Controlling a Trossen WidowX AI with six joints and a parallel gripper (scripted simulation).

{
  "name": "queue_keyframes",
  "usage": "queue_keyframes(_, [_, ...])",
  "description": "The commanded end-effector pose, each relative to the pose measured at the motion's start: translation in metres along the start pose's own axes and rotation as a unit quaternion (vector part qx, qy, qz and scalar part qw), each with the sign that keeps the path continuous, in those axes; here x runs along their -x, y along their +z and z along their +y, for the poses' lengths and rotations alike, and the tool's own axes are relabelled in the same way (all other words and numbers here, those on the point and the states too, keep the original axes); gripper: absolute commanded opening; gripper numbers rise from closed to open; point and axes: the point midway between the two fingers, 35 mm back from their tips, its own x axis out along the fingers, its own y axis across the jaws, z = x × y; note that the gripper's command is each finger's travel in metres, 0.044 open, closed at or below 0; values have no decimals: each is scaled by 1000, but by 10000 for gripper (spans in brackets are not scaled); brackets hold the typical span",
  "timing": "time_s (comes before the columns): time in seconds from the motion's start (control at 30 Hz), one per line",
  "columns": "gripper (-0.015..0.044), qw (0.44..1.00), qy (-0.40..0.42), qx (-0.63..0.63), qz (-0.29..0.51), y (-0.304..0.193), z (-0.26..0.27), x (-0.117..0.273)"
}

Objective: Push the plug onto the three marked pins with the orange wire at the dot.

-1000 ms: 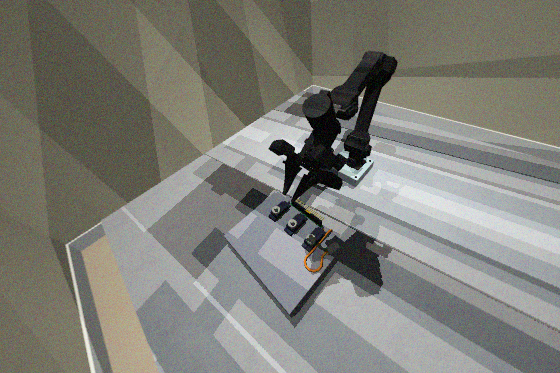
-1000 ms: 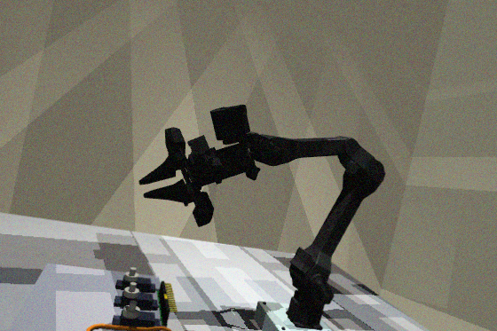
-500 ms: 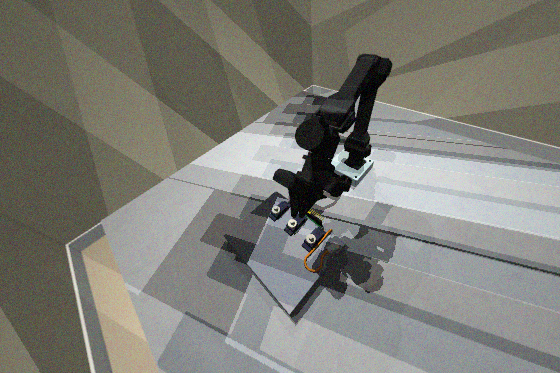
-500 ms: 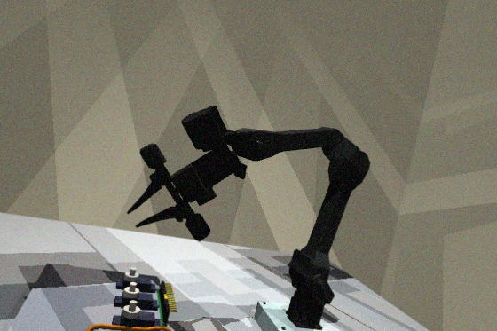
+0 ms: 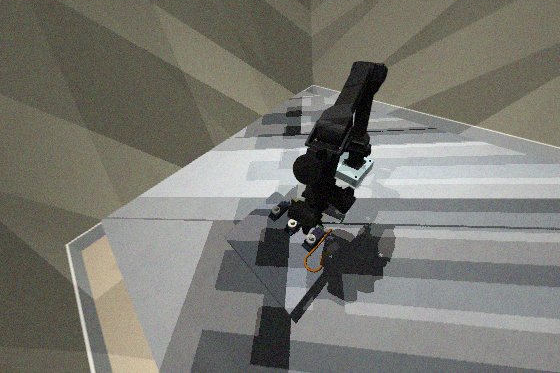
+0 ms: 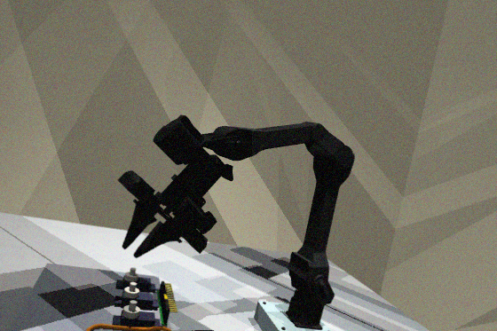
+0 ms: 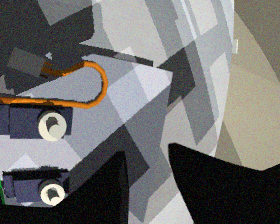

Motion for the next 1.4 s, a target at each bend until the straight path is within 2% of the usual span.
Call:
queue_keyframes(0.0, [115,998,30,53,-10,7,5,-8])
queue_keyframes(0.47, [115,954,136,259,-64,31,26,-35])
queue_keyframes(0.93, [115,855,221,445,-150,55,51,-54])
queue_keyframes(1.17, [115,841,228,463,-161,57,55,-57])
queue_keyframes(1.37, [115,841,228,463,-161,58,67,-76])
